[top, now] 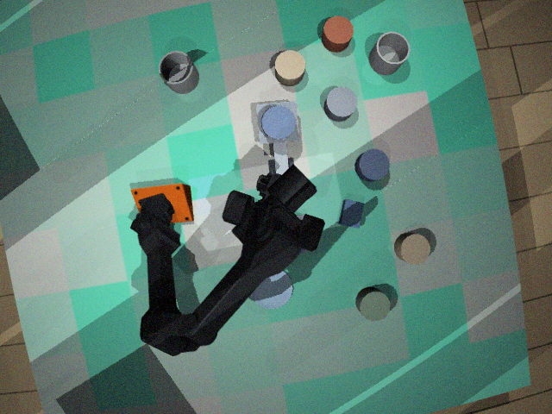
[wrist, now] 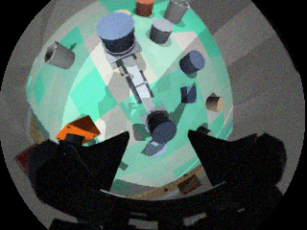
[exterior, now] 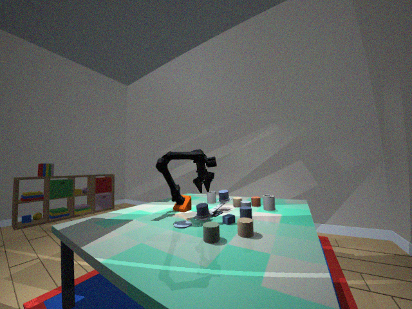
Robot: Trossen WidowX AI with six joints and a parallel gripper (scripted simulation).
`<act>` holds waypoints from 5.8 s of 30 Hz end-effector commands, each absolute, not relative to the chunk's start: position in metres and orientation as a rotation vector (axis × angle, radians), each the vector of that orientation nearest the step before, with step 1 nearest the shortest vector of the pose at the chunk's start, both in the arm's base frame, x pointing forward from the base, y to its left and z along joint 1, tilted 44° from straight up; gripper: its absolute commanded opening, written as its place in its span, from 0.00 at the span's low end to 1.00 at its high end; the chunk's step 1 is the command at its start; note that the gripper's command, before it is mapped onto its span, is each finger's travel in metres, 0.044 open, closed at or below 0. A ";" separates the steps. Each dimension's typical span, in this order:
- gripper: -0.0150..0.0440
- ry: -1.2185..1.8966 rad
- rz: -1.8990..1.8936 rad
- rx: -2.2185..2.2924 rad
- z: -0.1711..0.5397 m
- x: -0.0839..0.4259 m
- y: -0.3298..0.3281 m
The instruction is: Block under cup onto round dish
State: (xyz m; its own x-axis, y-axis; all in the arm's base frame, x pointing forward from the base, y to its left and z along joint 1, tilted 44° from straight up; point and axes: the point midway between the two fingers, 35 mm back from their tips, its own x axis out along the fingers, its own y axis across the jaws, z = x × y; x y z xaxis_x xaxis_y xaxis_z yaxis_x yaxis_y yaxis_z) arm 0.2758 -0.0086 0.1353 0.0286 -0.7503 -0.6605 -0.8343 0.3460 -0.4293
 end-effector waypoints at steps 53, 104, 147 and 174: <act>1.00 1.887 0.618 -1.532 0.105 0.278 -0.108; 0.25 1.861 0.626 -1.557 0.110 0.282 -0.103; 0.25 1.809 0.650 -1.605 0.150 0.290 -0.064; 0.25 1.779 0.664 -1.634 0.176 0.289 -0.039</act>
